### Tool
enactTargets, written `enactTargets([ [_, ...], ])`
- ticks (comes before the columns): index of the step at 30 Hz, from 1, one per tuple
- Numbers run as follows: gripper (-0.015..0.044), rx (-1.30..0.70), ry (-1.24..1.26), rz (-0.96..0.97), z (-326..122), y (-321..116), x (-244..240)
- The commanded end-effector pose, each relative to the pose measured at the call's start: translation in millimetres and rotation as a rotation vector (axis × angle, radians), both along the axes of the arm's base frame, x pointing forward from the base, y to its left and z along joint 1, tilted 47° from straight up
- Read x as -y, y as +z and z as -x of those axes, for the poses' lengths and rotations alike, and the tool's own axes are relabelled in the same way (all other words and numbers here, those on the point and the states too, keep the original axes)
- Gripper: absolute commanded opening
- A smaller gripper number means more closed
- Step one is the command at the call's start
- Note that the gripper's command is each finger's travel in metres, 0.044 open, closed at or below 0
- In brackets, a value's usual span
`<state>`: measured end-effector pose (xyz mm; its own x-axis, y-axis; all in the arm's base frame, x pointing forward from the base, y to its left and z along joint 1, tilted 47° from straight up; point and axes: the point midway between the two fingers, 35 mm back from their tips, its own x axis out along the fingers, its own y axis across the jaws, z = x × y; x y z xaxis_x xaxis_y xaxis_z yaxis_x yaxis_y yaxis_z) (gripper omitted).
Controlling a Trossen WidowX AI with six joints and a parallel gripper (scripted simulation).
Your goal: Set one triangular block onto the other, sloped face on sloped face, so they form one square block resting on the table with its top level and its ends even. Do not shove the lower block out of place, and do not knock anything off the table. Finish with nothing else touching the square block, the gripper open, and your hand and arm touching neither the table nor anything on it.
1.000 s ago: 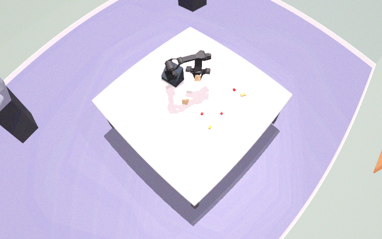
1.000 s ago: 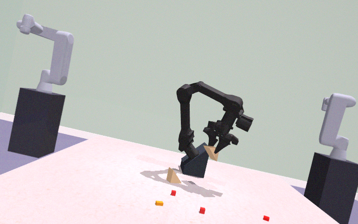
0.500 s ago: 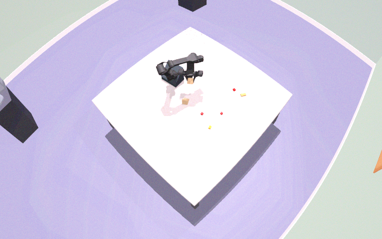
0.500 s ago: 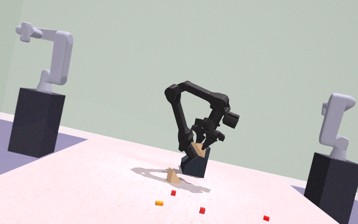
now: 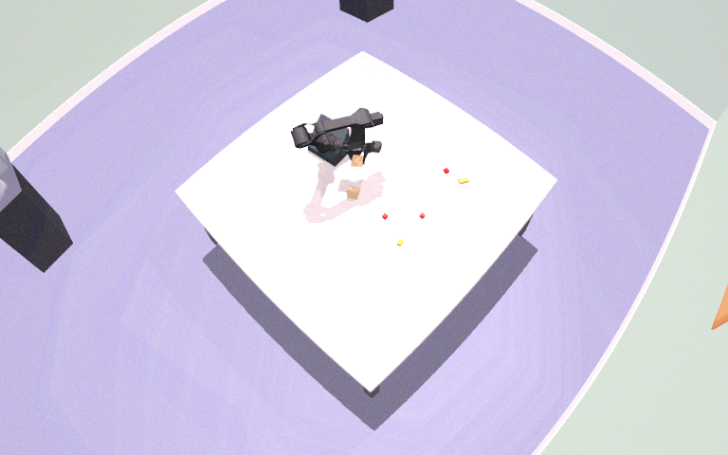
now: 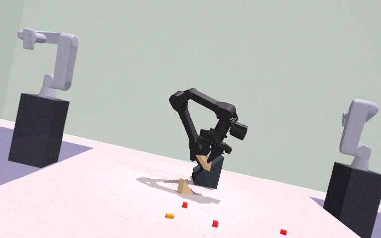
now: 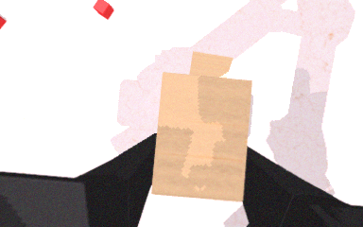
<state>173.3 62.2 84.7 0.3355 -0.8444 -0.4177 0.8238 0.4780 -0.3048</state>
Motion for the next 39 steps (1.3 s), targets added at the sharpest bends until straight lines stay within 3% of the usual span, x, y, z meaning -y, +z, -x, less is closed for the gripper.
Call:
enactTargets([
  [1,0.0,0.003,-0.016,0.013,-4.7,-6.5,16.1],
  [23,0.0,0.038,-0.073,0.036,-20.8,-32.9,85.7],
  [39,0.0,0.042,-0.078,0.042,-21.8,-33.1,86.4],
])
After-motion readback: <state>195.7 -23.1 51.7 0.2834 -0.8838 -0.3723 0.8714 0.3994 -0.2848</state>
